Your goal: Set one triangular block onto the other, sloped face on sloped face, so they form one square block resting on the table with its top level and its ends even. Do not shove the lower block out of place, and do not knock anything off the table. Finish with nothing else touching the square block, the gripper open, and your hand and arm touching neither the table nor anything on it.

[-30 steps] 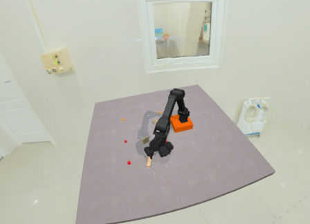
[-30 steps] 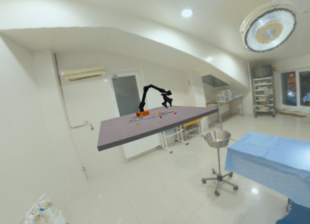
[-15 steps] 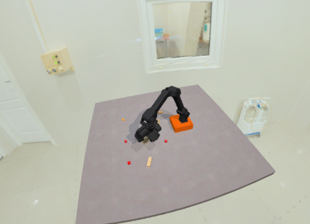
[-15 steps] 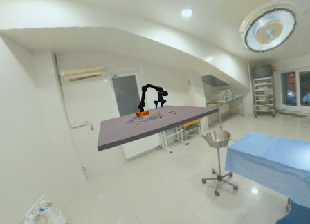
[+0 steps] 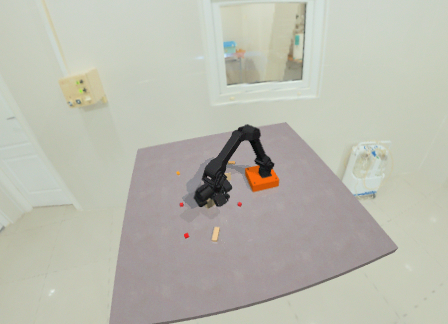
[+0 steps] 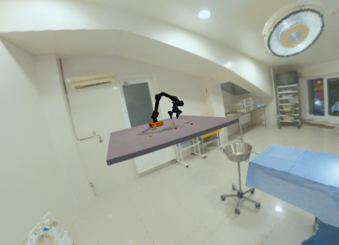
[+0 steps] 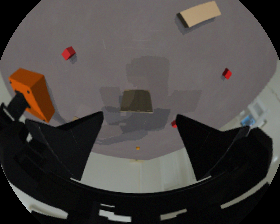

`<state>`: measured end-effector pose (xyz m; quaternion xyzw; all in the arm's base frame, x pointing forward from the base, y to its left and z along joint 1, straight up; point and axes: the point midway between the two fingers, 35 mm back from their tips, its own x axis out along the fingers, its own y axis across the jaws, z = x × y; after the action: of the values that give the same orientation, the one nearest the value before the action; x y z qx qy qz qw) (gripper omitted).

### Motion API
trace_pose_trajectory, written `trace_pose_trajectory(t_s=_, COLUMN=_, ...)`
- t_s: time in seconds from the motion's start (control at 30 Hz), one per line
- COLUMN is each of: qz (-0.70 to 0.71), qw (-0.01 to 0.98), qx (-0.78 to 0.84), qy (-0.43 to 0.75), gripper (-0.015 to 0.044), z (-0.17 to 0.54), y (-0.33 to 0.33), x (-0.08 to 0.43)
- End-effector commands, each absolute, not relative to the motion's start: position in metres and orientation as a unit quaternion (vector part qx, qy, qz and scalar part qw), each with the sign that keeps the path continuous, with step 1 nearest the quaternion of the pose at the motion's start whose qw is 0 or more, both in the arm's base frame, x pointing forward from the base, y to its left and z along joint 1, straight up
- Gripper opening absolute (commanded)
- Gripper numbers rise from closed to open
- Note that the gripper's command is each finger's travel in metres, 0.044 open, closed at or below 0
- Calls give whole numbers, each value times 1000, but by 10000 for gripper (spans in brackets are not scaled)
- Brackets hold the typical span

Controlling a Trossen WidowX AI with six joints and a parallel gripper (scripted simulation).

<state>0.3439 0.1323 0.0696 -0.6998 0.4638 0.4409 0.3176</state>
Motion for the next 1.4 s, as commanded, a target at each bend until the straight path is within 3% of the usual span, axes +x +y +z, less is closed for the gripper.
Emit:
trace_pose_trajectory(t_s=0.0, qz=442, qw=312, qx=-700, qy=465, gripper=440, z=62, y=129, x=345)
trace_pose_trajectory(t_s=1.37, qz=441, qw=311, qx=-701, qy=466, gripper=440, z=4, y=98, x=356)
